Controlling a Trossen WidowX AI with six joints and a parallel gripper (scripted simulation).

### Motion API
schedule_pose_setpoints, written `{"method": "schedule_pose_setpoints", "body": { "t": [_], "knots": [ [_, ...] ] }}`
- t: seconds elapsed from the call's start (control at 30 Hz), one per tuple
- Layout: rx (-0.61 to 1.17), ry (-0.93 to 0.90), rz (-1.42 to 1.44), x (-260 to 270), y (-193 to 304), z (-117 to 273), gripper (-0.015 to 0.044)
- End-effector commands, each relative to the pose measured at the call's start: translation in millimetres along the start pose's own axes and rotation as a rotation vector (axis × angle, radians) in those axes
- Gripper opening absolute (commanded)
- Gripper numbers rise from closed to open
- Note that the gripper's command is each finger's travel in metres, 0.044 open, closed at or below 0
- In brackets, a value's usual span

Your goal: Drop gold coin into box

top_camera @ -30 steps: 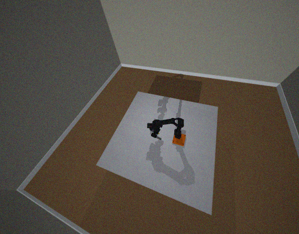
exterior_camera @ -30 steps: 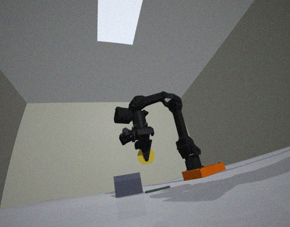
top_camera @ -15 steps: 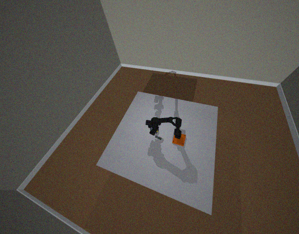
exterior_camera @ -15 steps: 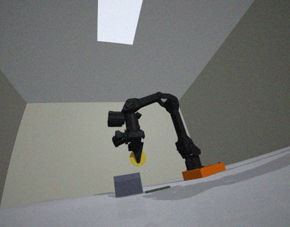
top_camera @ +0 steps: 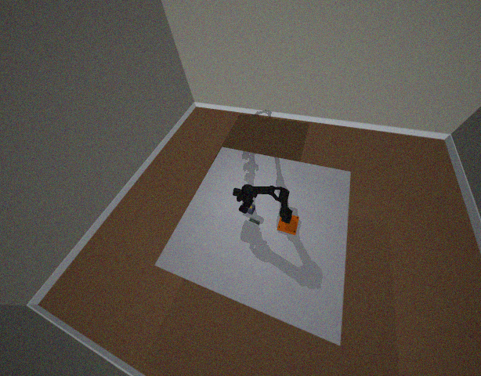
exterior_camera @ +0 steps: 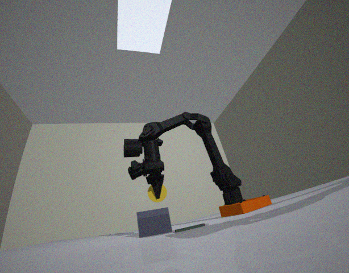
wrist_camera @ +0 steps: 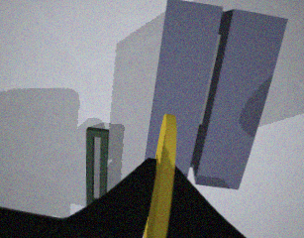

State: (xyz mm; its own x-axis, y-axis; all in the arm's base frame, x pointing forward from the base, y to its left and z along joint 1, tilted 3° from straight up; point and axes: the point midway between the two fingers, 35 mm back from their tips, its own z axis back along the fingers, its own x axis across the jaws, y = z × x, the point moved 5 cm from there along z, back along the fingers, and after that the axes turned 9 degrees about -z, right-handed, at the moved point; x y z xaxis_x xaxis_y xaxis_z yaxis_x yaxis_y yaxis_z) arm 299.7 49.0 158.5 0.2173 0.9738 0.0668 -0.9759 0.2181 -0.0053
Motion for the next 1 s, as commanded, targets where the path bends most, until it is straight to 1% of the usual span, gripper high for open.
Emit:
{"method": "schedule_pose_setpoints", "body": {
  "t": [0.0, 0.33, 0.97],
  "knots": [
    [0.000, 0.000, 0.004, -4.0, -7.8, 0.1, 0.0000],
    [0.003, 0.003, 0.007, -18.6, -27.1, -1.0, 0.0000],
    [0.001, 0.002, 0.007, -19.3, -27.1, -1.6, 0.0000]
  ]
}}
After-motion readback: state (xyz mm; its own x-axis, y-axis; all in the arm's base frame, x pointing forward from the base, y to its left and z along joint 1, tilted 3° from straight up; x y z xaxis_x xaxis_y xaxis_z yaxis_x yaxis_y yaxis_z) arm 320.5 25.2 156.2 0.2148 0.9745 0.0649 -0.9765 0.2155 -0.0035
